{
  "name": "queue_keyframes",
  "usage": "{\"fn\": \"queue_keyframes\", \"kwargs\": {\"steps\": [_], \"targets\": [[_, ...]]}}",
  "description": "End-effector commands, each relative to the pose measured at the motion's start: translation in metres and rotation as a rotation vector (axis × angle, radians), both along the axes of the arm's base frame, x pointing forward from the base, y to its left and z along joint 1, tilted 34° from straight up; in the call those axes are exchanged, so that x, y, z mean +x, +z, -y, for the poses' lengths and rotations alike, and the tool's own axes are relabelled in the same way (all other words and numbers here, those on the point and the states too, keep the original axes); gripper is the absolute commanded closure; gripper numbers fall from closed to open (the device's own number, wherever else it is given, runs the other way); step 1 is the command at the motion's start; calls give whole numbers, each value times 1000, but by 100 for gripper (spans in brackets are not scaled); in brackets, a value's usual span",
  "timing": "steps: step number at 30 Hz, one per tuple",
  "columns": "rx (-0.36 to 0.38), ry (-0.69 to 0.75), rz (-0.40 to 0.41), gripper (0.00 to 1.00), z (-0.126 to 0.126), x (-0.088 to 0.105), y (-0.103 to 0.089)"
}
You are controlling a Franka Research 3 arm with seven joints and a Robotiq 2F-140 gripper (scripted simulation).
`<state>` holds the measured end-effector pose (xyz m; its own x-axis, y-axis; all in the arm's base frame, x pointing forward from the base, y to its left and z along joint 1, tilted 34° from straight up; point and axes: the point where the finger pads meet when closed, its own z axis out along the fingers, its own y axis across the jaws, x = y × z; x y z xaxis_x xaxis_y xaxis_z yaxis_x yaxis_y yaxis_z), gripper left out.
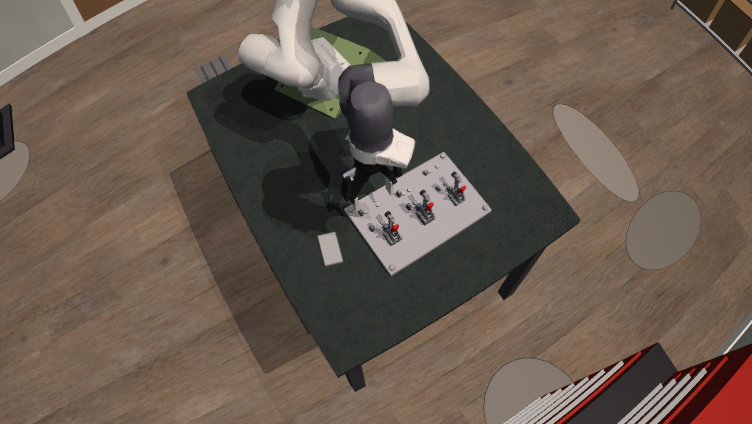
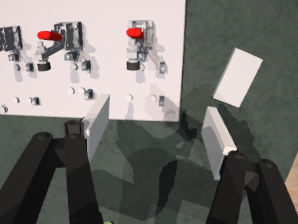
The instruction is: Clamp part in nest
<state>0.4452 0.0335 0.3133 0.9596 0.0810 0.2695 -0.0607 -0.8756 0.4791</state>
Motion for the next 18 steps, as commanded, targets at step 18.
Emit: {"fn": "queue_keyframes", "kwargs": {"steps": [18], "targets": [[-38,93,-34,42,109,-12,62]]}}
